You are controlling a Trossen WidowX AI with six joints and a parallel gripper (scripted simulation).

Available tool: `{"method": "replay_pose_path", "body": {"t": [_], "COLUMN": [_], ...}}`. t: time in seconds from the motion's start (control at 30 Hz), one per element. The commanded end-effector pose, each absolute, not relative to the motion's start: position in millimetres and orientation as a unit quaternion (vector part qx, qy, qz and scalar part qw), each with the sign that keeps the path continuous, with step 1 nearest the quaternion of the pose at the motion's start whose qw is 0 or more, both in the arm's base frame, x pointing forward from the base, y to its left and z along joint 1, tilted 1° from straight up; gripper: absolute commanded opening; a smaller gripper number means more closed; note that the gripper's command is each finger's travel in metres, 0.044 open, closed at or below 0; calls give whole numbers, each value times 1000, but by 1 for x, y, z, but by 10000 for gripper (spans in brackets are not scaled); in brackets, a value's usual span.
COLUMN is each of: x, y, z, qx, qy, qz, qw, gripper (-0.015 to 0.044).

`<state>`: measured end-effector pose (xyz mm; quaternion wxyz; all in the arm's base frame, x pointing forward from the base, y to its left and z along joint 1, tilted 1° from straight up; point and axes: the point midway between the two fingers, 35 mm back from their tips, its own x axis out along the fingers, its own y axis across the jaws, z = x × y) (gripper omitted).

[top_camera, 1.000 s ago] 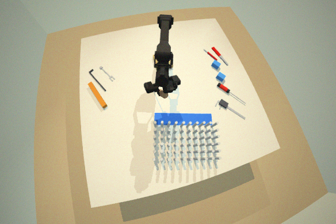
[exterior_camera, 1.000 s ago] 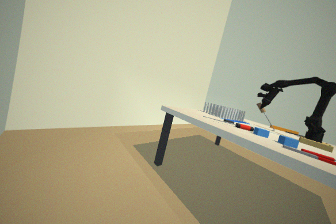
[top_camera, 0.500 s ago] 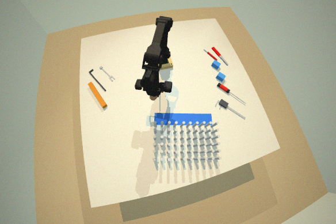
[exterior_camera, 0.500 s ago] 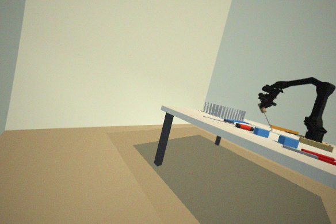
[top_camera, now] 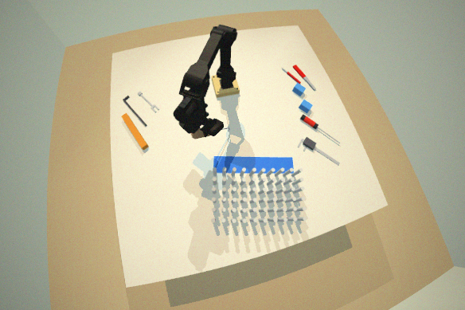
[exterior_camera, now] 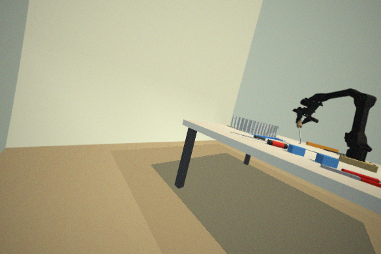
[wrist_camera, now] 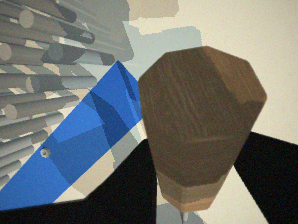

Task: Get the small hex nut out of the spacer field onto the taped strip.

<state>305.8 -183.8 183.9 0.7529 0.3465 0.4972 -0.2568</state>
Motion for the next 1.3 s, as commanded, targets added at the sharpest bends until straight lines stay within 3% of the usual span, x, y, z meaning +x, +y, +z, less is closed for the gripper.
{"method": "replay_pose_path", "body": {"t": [0.0,0.6,1.27], "x": [304,283,244], "y": [-198,-256,-318], "z": [186,187,189], "qx": [405,617,790], "qy": [473,355,184], "qz": [-288,-402,-473], "qw": [727,577,344], "gripper": [0,0,0]}}
